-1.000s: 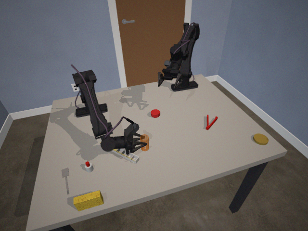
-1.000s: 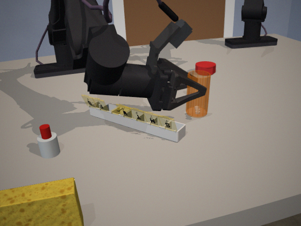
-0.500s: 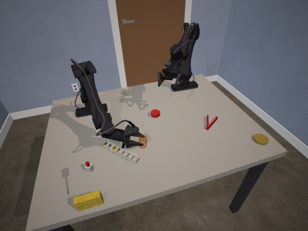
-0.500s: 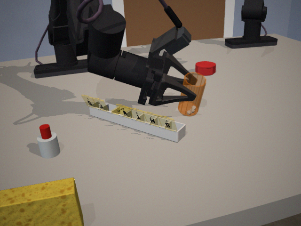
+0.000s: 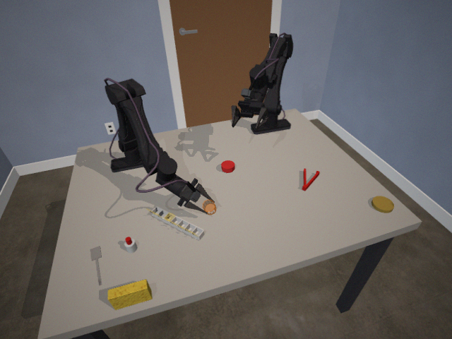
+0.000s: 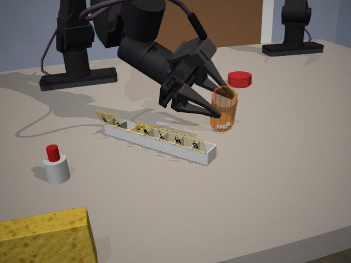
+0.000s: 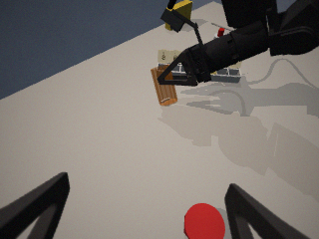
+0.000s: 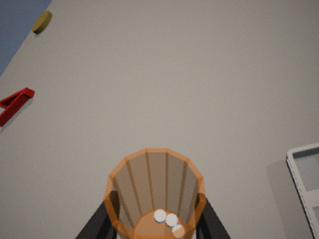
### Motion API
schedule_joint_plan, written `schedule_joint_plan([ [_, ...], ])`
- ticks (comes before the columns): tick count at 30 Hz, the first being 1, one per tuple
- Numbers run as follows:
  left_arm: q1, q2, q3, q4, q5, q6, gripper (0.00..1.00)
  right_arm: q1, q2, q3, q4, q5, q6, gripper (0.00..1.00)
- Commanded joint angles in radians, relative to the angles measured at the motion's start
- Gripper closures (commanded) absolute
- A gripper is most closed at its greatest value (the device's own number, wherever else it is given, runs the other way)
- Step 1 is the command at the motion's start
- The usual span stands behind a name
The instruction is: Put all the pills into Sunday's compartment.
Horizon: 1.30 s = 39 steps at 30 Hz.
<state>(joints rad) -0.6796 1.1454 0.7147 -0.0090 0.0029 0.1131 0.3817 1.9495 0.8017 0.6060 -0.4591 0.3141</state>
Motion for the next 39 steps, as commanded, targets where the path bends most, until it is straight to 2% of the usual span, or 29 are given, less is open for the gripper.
schedule_joint_plan([
  [1,-0.002,-0.01,0.007,0.025,-0.001,-0.002,0.0,0.047,-0.066,0.003,-0.059,0.198,0.154,0.64],
  [9,-0.002,-0.01,0.007,0.025,-0.001,-0.002,0.0,0.15,-0.13,0.055,-0.281,0.457,0.381,0.64],
  [11,-0.002,-0.01,0.007,0.025,-0.001,-0.002,0.0,0.15,-0.13,0.055,-0.281,0.457,0.381,0.64],
  [22,-0.002,-0.01,0.007,0.025,-0.001,-0.002,0.0,0.259,-0.096,0.281,-0.726,0.719,0.749,0.64],
  [26,-0.002,-0.01,0.007,0.025,-0.001,-0.002,0.0,0.278,-0.057,0.388,-0.857,0.751,0.837,0.64],
  [28,-0.002,-0.01,0.007,0.025,-0.001,-0.002,0.0,0.278,-0.057,0.388,-0.857,0.751,0.837,0.64],
  [31,-0.002,-0.01,0.007,0.025,-0.001,-0.002,0.0,0.285,-0.021,0.471,-0.942,0.763,0.887,0.64],
  [39,-0.002,-0.01,0.007,0.025,-0.001,-0.002,0.0,0.287,-0.006,0.524,-0.957,0.752,0.888,0.64],
])
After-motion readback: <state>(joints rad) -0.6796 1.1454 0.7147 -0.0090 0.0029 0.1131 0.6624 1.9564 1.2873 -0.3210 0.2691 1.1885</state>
